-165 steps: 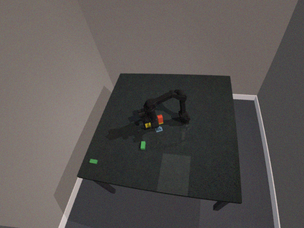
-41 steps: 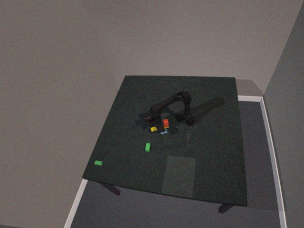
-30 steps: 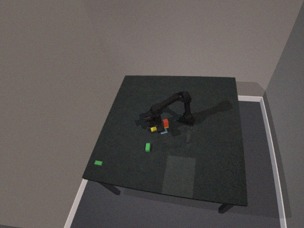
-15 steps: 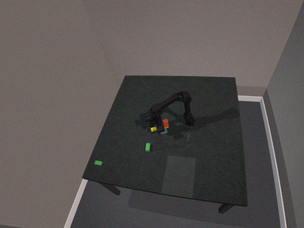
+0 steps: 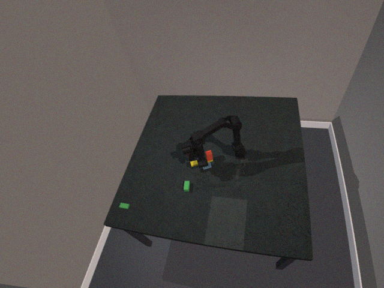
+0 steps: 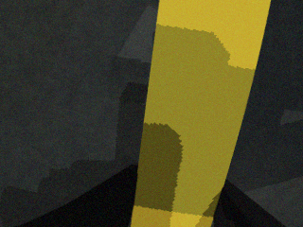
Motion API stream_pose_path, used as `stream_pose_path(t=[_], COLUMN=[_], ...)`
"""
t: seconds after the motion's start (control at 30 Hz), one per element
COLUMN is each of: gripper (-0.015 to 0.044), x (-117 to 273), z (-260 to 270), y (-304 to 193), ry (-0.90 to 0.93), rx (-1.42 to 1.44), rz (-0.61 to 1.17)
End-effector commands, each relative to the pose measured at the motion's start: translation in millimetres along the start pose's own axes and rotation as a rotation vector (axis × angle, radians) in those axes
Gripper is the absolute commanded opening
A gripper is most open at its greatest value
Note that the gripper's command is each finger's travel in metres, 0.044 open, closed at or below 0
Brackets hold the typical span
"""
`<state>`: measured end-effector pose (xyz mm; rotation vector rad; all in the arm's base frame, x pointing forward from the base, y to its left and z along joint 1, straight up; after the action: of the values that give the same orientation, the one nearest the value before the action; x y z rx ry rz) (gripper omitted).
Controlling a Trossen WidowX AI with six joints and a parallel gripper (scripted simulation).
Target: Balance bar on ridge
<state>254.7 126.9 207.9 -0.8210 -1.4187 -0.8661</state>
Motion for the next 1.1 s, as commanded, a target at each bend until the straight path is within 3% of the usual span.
stream_pose_path(t=[0.0, 1.07], gripper=[0.0000, 0.0000], x=[-2.3, -1.0], z=[-0.1, -0.1], y=[0.3, 1.0], ry=[-0.001, -0.001], rx=[-0.006, -0.006], rz=[0.001, 0.001])
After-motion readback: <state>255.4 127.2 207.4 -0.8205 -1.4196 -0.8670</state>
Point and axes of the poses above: the point midway between the two fingers, 35 mm back from their tips, its own x axis back along the fingers, its own z axis across the jaws, y = z × x, the point moved 9 cm from there along x, back along the fingers, and after that the axes turned 3 degrees about x, right-handed, at the moved point
